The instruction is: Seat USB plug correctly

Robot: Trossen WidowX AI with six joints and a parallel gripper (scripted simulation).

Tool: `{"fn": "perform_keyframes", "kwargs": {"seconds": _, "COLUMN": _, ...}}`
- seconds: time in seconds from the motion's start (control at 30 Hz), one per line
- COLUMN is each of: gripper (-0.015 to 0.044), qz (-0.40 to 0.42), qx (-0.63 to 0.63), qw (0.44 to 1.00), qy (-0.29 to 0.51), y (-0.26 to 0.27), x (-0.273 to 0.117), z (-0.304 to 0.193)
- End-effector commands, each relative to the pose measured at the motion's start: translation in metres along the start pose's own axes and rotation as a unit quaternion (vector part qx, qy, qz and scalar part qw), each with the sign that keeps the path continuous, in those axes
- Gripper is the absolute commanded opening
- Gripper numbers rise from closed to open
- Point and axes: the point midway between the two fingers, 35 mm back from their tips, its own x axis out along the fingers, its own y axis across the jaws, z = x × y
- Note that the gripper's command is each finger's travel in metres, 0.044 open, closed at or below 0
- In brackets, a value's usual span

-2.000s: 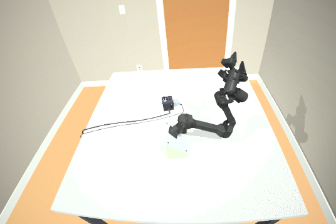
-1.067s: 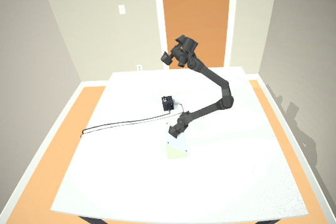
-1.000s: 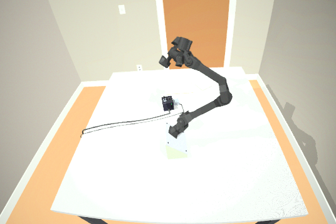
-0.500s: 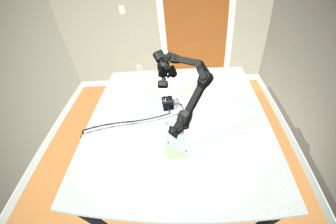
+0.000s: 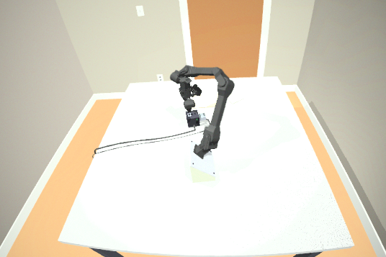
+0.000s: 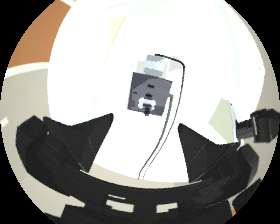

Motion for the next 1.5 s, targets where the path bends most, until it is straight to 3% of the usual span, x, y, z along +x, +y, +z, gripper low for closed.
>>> {"fn": "perform_keyframes", "kwargs": {"seconds": 0.0, "gripper": 0.044, "qz": -0.005, "qx": 0.001, "qw": 1.0, "qy": 0.001, "y": 0.0, "x": 0.004, "z": -0.001}}
{"fn": "perform_keyframes", "kwargs": {"seconds": 1.17, "gripper": 0.044, "qz": -0.005, "qx": 0.001, "qw": 1.0, "qy": 0.0, "y": 0.0, "x": 0.03, "z": -0.002}}
{"fn": "perform_keyframes", "kwargs": {"seconds": 1.47, "gripper": 0.0204, "qz": -0.004, "qx": 0.005, "qw": 1.0, "qy": 0.004, "y": 0.001, "x": 0.028, "z": -0.002}}
